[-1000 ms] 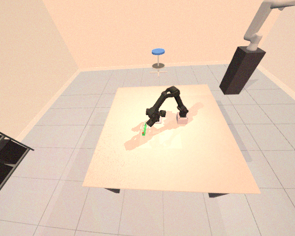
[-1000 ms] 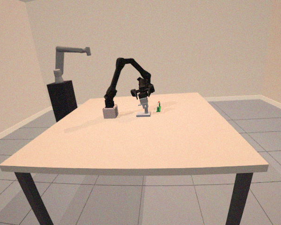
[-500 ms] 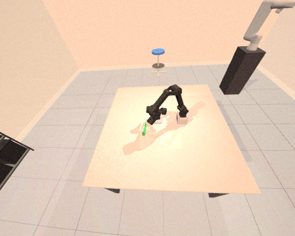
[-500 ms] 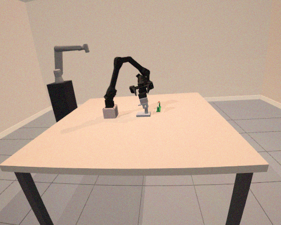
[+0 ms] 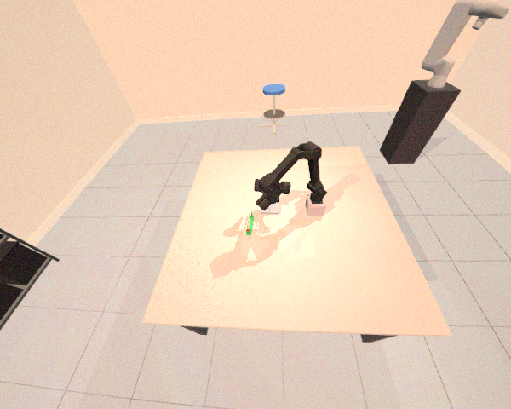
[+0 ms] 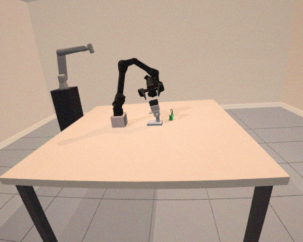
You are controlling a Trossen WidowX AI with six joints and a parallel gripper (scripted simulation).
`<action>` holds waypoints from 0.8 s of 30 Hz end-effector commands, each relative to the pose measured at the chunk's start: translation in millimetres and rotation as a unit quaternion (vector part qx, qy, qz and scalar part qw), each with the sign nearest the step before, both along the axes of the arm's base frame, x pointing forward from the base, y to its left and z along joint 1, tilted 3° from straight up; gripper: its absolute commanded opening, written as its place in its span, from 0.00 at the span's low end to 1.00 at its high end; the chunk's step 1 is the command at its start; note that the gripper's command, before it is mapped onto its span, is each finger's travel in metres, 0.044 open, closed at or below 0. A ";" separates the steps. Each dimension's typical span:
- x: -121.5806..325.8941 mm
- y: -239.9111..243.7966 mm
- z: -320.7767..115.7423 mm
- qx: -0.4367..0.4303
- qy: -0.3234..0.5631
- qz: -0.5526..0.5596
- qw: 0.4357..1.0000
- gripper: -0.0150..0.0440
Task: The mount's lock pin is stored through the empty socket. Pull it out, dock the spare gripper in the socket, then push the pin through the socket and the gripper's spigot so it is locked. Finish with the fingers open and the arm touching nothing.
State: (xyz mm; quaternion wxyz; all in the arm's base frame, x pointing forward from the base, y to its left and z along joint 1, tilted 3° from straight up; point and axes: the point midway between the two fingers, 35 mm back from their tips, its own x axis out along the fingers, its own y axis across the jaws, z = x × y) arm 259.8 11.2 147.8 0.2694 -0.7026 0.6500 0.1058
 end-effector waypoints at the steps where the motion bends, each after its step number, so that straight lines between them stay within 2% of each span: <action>1: -1.2 -1.0 7.7 0.003 0.000 0.010 1.000 1.00; 24: -5.2 -4.6 47.7 0.032 -0.020 0.053 0.998 1.00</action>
